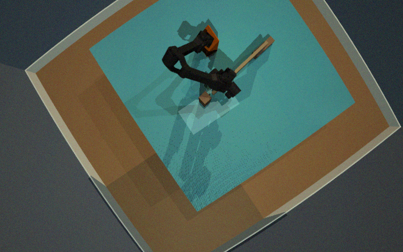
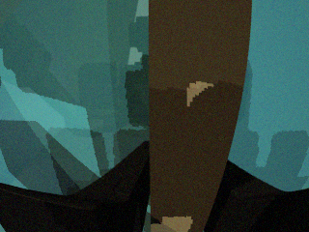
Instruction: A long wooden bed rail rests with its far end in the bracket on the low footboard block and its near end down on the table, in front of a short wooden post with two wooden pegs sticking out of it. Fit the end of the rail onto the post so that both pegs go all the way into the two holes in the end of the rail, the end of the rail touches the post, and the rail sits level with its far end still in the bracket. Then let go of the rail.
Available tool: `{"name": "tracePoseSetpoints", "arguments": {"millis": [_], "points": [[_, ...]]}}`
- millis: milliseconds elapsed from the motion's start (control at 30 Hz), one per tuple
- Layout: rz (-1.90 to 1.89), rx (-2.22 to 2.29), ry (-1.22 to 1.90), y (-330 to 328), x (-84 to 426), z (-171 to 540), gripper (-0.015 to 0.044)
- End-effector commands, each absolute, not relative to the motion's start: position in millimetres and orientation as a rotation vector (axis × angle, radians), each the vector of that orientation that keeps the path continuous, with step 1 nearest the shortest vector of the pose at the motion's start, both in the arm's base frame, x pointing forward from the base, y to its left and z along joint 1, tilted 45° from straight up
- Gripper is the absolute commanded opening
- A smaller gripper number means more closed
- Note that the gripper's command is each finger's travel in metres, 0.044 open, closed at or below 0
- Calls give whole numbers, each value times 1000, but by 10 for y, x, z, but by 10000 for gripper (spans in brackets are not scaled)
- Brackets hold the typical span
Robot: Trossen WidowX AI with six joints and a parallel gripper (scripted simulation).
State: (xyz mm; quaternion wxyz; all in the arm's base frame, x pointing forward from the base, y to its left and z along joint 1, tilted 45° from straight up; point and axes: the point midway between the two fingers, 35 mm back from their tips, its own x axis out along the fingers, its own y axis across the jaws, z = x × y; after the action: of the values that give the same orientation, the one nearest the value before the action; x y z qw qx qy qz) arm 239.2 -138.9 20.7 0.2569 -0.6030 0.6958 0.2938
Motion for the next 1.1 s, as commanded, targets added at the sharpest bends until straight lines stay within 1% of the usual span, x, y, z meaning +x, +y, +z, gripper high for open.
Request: {"name": "tracePoseSetpoints", "arguments": {"millis": [0, 133, 167, 1067], "points": [[805, -1642, 1891, -1392, 2388, 200, 53], [805, -1642, 1891, -1392, 2388, 200, 26], [805, -1642, 1891, -1392, 2388, 200, 0], [805, -1642, 1891, -1336, 2410, 259, 0]]}}
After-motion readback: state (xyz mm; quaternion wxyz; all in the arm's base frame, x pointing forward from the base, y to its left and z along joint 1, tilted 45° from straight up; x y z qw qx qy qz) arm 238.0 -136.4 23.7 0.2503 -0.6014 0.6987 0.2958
